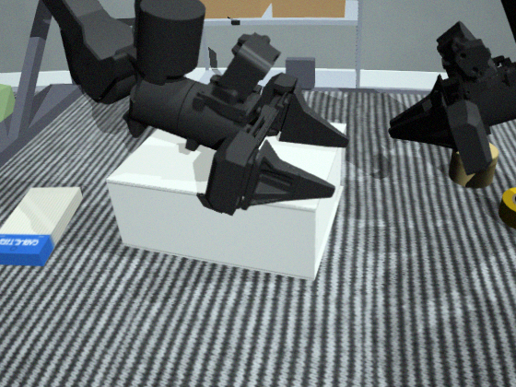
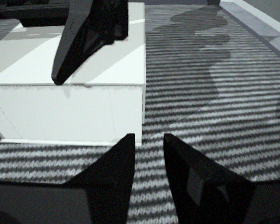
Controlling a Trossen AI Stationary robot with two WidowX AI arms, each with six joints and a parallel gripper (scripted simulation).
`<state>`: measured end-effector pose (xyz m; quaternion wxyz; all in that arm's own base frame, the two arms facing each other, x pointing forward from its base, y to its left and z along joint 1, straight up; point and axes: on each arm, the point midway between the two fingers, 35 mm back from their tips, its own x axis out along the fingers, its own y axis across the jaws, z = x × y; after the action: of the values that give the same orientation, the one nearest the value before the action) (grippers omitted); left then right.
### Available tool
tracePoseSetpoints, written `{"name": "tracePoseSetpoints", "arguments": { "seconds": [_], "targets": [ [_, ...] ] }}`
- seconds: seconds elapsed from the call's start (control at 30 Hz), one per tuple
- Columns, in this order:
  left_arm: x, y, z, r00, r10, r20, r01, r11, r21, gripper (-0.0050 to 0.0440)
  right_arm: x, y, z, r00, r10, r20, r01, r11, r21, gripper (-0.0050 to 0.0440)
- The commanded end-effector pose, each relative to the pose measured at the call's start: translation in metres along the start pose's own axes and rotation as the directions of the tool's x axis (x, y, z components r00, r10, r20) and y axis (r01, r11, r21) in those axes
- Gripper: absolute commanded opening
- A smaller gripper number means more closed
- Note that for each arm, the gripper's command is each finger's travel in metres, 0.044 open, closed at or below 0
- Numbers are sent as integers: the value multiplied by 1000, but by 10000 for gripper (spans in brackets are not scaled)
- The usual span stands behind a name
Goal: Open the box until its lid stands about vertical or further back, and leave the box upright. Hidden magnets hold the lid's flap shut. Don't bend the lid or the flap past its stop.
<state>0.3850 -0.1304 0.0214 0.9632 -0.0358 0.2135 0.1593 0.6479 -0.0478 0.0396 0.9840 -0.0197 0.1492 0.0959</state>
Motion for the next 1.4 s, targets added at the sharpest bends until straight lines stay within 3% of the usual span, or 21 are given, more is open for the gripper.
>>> {"name": "tracePoseSetpoints", "arguments": {
  "seconds": [0.0, 0.87, 1.37],
  "targets": [
    [-1, -3, 8, 1000, -8, 15, 8, 1000, -17, 80, 6, -1, -14, 1000, -4, -17, 4, 1000, -4, 440],
    [-1, -3, 8, 1000, -8, 15, 8, 1000, -17, 80, 11, 0, -32, 1000, -6, -23, 6, 1000, -3, 440],
    [-1, -3, 8, 1000, -8, 15, 8, 1000, -17, 80, 11, -1, -29, 1000, 6, -16, -6, 999, 37, 440]
  ]
}}
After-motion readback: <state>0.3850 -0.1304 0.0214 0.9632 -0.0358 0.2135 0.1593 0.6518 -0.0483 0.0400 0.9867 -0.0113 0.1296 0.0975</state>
